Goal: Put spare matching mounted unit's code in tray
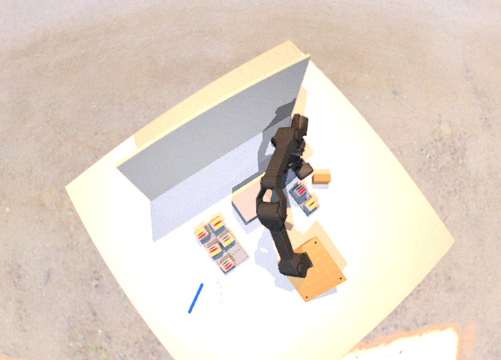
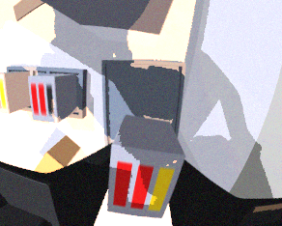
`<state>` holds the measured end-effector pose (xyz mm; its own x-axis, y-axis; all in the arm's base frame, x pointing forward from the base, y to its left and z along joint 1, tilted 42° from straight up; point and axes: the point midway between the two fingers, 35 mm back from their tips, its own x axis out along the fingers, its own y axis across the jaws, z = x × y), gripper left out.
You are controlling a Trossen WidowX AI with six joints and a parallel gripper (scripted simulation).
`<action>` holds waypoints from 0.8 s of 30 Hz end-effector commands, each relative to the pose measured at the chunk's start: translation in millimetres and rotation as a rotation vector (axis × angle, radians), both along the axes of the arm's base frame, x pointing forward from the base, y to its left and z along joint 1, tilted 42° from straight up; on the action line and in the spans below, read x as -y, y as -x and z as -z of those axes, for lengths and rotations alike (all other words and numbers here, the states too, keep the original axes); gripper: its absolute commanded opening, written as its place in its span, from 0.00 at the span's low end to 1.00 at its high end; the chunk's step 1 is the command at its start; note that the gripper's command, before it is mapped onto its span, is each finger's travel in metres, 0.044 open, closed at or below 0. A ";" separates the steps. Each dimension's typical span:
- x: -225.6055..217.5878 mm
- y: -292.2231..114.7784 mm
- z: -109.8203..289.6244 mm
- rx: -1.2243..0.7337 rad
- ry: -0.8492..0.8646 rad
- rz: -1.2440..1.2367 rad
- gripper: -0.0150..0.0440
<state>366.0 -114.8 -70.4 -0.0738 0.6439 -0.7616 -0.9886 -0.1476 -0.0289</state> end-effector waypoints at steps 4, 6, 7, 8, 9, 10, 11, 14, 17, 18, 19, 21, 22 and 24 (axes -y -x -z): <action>-4.8 0.4 4.8 -0.002 -0.004 0.004 0.25; -6.0 0.5 6.1 -0.002 -0.004 0.004 0.25; -6.5 0.5 6.7 -0.002 -0.004 0.004 0.25; -7.1 0.6 7.4 -0.002 -0.004 0.004 0.25; -7.6 0.6 8.0 -0.002 -0.004 0.004 0.25; -8.2 0.7 8.7 -0.002 -0.004 0.004 0.25; -8.8 0.7 9.3 -0.002 -0.004 0.004 0.25; -10.5 0.9 11.2 -0.002 -0.005 0.004 0.25; -12.1 1.1 13.1 -0.002 -0.005 0.004 0.25; -12.7 1.2 13.8 -0.002 -0.005 0.004 0.25; -13.3 1.3 14.4 -0.002 -0.005 0.004 0.25; -14.4 1.4 15.6 -0.002 -0.005 0.004 0.25; -15.0 1.5 16.3 -0.002 -0.005 0.004 0.25; -16.1 1.7 17.5 -0.002 -0.005 0.004 0.25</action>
<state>364.8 -101.3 -85.8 -0.0735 0.6444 -0.7612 -0.9886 -0.1475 -0.0295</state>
